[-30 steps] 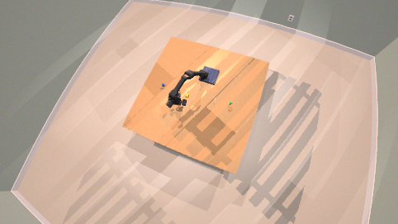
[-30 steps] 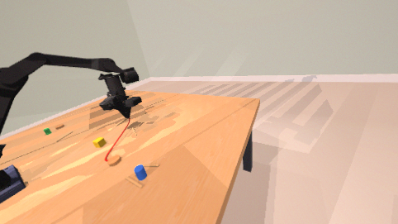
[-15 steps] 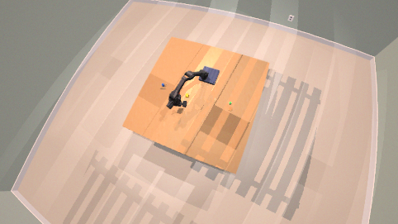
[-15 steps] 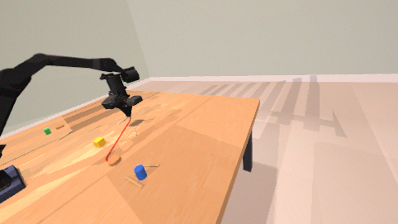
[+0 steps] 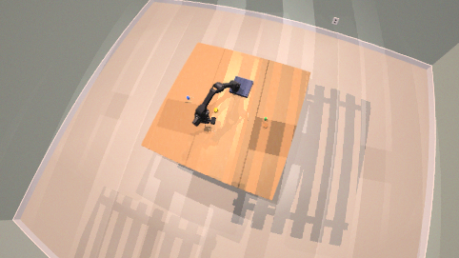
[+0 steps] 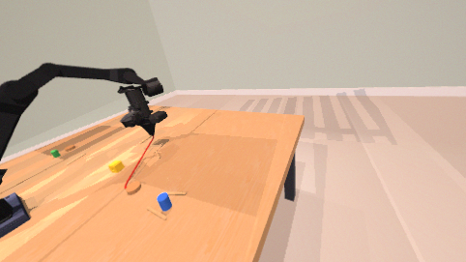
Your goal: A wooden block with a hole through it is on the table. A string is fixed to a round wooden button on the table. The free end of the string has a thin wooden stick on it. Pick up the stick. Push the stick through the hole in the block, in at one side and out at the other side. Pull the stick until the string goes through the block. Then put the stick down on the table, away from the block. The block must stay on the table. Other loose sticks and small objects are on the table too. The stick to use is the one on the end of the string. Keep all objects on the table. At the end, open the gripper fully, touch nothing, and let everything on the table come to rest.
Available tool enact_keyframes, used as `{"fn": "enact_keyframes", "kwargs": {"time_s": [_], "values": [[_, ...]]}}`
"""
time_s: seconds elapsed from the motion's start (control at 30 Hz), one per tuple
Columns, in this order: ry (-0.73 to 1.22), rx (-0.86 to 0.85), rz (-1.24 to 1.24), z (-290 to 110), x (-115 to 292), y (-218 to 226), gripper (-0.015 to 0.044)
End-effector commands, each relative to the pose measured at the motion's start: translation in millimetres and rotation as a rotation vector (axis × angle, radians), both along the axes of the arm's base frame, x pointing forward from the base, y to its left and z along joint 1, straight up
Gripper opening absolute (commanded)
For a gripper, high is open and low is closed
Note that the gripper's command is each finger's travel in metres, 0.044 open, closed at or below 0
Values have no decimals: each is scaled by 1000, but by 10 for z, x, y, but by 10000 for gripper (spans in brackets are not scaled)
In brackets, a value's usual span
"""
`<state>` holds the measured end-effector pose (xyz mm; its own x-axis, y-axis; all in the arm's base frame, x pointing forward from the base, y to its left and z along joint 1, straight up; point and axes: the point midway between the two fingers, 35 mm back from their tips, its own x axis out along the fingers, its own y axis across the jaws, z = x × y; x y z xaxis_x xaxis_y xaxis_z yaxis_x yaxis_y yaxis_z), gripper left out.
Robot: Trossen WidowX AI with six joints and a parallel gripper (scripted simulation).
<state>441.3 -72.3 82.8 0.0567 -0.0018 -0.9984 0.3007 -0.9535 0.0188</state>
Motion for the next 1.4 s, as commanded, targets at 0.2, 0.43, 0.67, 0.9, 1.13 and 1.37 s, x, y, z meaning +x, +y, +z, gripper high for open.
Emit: {"fn": "enact_keyframes", "kwargs": {"time_s": [0.2, 0.43, 0.67, 0.9, 1.13, 1.37], "values": [[-18, 11, 1, -13, 18, 61, 0], [-17, 11, 1, -73, -17, 108, 0], [-16, 11, 1, -133, -57, 155, 0], [-14, 11, 1, -193, -99, 201, 0], [-13, 11, 1, -252, -145, 245, 0], [-12, 11, 1, -312, -193, 289, 0]]}}
